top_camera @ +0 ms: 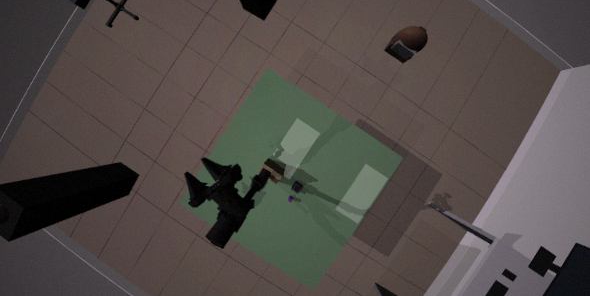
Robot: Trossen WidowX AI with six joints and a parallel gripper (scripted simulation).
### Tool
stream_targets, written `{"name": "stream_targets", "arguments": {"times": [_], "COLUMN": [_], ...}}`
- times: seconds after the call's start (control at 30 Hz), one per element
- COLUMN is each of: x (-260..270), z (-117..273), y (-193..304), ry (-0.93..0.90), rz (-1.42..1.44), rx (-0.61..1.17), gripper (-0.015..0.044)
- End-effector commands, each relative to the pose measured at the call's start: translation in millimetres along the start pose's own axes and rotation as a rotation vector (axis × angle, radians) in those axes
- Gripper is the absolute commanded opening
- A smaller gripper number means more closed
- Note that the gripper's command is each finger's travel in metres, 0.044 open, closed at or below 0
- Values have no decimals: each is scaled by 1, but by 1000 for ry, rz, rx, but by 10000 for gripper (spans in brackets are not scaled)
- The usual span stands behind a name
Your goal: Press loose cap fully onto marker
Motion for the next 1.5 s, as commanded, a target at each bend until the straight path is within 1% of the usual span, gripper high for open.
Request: {"name": "stream_targets", "arguments": {"times": [0.0, 0.07, 0.17, 0.47, 0.77, 0.93, 1.13, 1.3, 1.47], "x": [2, 15, 43, 110, 139, 137, 116, 87, 46], "z": [2, 16, 51, 170, 298, 366, 436, 483, 519], "y": [0, 1, 1, -21, -78, -122, -183, -237, -294], "ry": [-8, -74, -220, -614, -947, -1106, -1277, -1406, -1533], "rz": [-10, -90, -270, -798, -1281, -1516, -1751, -1893, -1973], "rx": [4, 34, 113, 429, 853, 1134, 1511, 1856, 2242], "gripper": [374, 321, 245, 245, 245, 245, 245, 245, 245]}}
Point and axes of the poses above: the point midway between the two fingers, 35 mm back from their tips, its own z axis back along the fingers, its own x axis across the jaws, y = z × x, the point moved 4 cm from there along z, back along the fingers, and after that the axes turned 11 degrees about -z, right-handed, at the moved point
